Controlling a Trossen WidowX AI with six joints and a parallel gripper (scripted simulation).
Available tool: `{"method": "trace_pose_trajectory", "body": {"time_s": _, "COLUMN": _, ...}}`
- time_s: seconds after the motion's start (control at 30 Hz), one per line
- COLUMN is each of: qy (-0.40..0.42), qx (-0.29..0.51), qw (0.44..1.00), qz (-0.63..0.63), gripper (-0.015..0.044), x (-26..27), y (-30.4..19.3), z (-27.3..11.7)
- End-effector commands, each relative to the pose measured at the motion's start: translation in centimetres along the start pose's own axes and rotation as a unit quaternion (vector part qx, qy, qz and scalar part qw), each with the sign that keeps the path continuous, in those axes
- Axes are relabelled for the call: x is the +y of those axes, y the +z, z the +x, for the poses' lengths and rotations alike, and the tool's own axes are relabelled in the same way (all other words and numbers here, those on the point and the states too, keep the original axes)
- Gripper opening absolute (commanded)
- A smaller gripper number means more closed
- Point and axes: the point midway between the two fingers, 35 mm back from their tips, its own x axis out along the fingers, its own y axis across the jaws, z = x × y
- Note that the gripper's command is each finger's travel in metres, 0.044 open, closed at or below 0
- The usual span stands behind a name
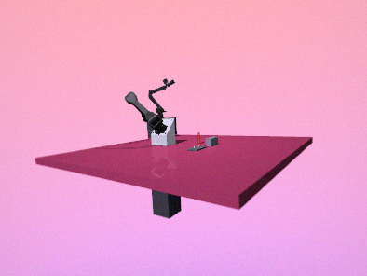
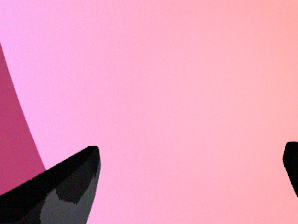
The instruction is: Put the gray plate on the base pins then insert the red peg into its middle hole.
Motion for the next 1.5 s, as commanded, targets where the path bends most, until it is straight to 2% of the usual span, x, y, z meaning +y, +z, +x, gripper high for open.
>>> {"method": "trace_pose_trajectory", "body": {"time_s": 0.0, "qy": 0.000, "qx": 0.000, "qw": 1.000, "qz": 0.000, "gripper": 0.0426, "x": 0.0, "y": 0.0, "z": 0.0}}
{"method": "trace_pose_trajectory", "body": {"time_s": 0.1, "qy": 0.017, "qx": 0.022, "qw": 0.999, "qz": 0.024, "gripper": 0.0440, "x": -0.4, "y": -1.6, "z": 1.9}}
{"method": "trace_pose_trajectory", "body": {"time_s": 0.33, "qy": 0.039, "qx": 0.122, "qw": 0.974, "qz": 0.187, "gripper": 0.0440, "x": -3.1, "y": -6.5, "z": 6.5}}
{"method": "trace_pose_trajectory", "body": {"time_s": 0.57, "qy": 0.041, "qx": 0.246, "qw": 0.909, "qz": 0.335, "gripper": 0.0440, "x": -6.1, "y": -14.3, "z": 10.4}}
{"method": "trace_pose_trajectory", "body": {"time_s": 0.67, "qy": 0.032, "qx": 0.294, "qw": 0.862, "qz": 0.411, "gripper": 0.0440, "x": -7.0, "y": -17.5, "z": 11.5}}
{"method": "trace_pose_trajectory", "body": {"time_s": 0.83, "qy": -0.001, "qx": 0.398, "qw": 0.723, "qz": 0.565, "gripper": 0.0440, "x": -8.5, "y": -26.0, "z": 12.8}}
{"method": "trace_pose_trajectory", "body": {"time_s": 1.03, "qy": -0.062, "qx": 0.490, "qw": 0.541, "qz": 0.681, "gripper": 0.0440, "x": -9.1, "y": -34.9, "z": 12.2}}
{"method": "trace_pose_trajectory", "body": {"time_s": 1.23, "qy": -0.155, "qx": 0.573, "qw": 0.308, "qz": 0.743, "gripper": 0.0440, "x": -8.5, "y": -44.8, "z": 8.6}}
{"method": "trace_pose_trajectory", "body": {"time_s": 1.33, "qy": -0.202, "qx": 0.595, "qw": 0.204, "qz": 0.750, "gripper": 0.0440, "x": -8.1, "y": -48.3, "z": 6.6}}
{"method": "trace_pose_trajectory", "body": {"time_s": 1.47, "qy": -0.291, "qx": 0.612, "qw": 0.033, "qz": 0.735, "gripper": 0.0440, "x": -7.5, "y": -53.9, "z": 2.4}}
